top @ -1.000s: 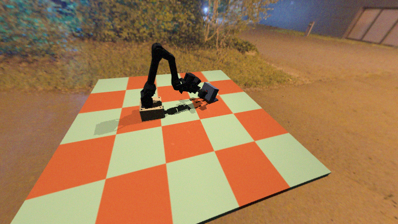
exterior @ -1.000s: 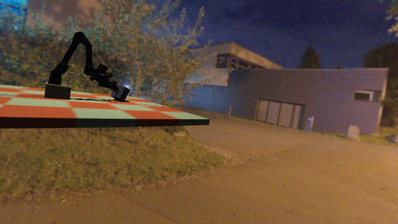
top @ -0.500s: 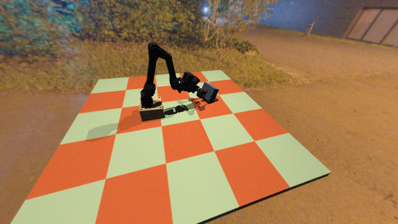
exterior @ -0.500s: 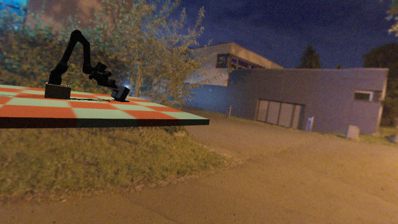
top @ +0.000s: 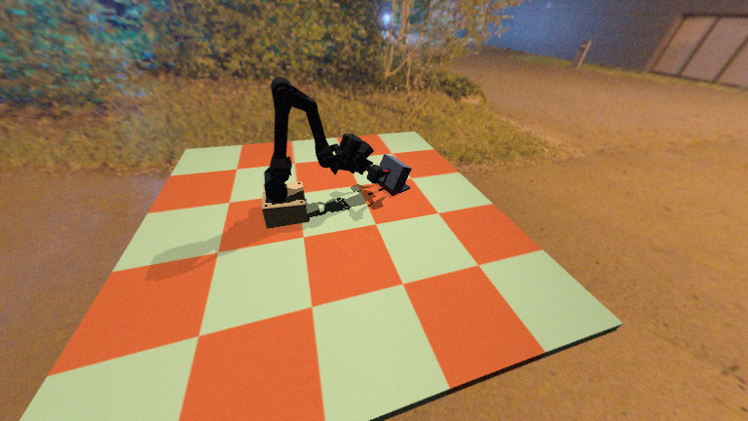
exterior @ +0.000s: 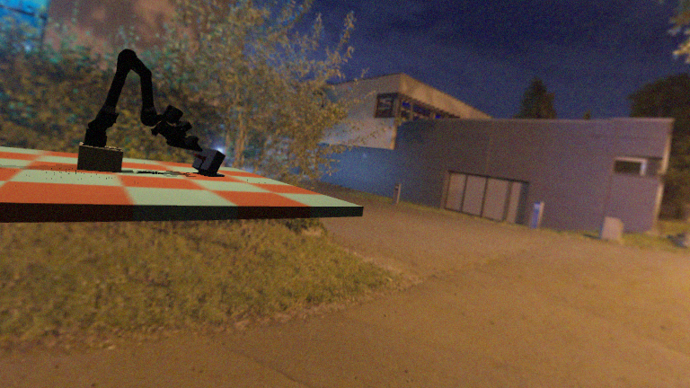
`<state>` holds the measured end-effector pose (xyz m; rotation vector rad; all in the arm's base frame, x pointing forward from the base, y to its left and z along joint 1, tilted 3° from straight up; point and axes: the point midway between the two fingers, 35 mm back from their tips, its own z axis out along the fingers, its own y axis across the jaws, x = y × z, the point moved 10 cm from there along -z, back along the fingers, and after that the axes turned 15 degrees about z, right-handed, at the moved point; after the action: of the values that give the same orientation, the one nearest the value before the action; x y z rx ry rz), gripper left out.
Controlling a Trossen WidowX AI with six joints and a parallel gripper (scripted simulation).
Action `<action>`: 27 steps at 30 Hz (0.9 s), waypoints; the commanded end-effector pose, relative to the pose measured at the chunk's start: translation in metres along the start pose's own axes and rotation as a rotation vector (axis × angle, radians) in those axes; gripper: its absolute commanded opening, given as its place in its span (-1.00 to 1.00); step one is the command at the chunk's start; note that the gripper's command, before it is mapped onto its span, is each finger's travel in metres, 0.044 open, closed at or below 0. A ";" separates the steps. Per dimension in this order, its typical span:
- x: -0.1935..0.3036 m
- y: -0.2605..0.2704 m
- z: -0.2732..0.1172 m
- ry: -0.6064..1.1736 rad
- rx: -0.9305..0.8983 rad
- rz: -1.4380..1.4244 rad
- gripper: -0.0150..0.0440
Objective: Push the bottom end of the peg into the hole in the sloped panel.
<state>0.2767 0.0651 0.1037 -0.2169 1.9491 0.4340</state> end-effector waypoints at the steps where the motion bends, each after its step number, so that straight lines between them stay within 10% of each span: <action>1: 0.002 0.000 -0.006 0.007 -0.003 -0.002 1.00; 27: -0.002 -0.001 -0.027 0.005 -0.002 -0.001 1.00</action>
<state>0.2596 0.0551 0.1153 -0.2156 1.9478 0.4338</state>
